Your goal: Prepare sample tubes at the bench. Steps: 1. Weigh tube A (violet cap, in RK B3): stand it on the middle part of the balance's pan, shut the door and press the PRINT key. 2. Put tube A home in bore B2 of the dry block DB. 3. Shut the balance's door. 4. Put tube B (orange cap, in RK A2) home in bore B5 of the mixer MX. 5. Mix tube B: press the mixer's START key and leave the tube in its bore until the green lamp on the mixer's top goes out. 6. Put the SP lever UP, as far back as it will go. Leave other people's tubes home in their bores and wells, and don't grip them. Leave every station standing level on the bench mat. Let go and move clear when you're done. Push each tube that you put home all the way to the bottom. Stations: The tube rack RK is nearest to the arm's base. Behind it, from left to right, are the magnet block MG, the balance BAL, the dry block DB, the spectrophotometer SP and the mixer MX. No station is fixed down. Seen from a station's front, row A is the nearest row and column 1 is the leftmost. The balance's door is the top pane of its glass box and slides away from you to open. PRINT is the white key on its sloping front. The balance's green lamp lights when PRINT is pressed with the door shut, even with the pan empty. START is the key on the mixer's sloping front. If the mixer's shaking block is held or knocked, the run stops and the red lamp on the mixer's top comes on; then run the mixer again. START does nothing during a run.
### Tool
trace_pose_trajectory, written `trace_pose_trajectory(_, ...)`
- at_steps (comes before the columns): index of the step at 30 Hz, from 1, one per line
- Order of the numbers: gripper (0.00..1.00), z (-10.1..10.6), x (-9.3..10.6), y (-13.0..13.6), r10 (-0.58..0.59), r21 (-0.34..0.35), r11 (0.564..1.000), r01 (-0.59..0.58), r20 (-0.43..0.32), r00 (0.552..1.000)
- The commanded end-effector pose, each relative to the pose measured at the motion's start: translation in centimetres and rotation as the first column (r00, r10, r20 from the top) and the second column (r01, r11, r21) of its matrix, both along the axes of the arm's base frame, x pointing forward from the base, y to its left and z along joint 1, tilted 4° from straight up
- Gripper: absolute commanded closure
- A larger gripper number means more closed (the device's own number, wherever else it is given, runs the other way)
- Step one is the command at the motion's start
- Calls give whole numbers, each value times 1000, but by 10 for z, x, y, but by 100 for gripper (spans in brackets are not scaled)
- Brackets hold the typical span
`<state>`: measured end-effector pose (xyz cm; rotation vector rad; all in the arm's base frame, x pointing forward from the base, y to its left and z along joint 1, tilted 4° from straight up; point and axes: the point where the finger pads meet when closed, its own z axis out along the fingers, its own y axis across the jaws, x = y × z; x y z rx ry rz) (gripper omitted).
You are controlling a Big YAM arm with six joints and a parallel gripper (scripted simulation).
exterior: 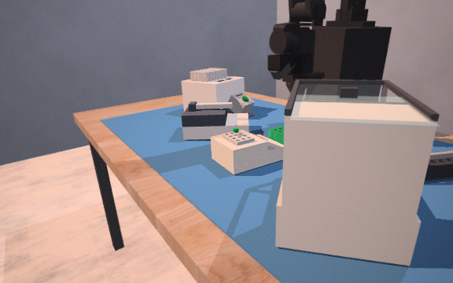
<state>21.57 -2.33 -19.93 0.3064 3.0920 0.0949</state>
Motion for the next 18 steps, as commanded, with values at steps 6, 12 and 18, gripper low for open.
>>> trace_pose_trajectory(6, 91, 0, -14, 0, 2, 7, 1000, -1, -33, 999)
trace_pose_trajectory(12, 91, 0, -14, 0, 2, 7, 1000, -1, -33, 999)
trace_pose_trajectory(18, 91, 14, -8, -2, -1, 0, 1000, 1, -4, 1000)
